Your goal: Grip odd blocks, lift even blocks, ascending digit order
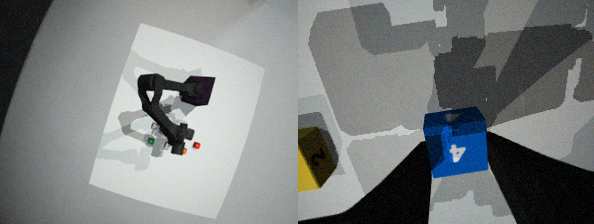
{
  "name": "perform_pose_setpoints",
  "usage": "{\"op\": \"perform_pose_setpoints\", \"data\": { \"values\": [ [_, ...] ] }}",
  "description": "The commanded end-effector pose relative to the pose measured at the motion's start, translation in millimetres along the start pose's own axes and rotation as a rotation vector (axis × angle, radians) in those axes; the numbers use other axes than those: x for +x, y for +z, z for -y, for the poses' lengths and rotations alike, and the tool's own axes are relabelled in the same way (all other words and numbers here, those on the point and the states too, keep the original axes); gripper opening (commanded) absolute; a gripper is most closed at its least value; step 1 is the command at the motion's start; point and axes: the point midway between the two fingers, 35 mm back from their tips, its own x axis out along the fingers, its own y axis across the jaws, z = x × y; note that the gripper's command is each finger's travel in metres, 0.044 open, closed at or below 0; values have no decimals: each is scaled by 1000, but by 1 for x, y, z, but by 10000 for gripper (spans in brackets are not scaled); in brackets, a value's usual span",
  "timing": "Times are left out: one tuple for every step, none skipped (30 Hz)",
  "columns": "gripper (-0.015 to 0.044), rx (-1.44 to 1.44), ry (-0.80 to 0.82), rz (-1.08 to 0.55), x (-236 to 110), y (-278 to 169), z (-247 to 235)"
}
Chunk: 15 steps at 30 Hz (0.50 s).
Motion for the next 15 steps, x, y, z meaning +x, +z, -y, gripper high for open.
{"op": "perform_pose_setpoints", "data": {
  "values": [
    [120,-12,-6,-9,4,-3,-1],
    [120,-12,-6,-9,4,-3,-1],
    [120,-12,-6,-9,4,-3,-1],
    [120,-12,-6,-9,4,-3,-1],
    [120,-12,-6,-9,4,-3,-1],
    [120,-12,-6,-9,4,-3,-1],
    [120,-12,-6,-9,4,-3,-1],
    [146,-12,-6,-9,4,-3,-1],
    [173,-12,-6,-9,4,-3,-1],
    [199,-12,-6,-9,4,-3,-1],
    [225,-12,-6,-9,4,-3,-1],
    [251,-12,-6,-9,4,-3,-1],
    [278,-12,-6,-9,4,-3,-1],
    [304,-12,-6,-9,4,-3,-1],
    [330,-12,-6,-9,4,-3,-1]
  ]
}}
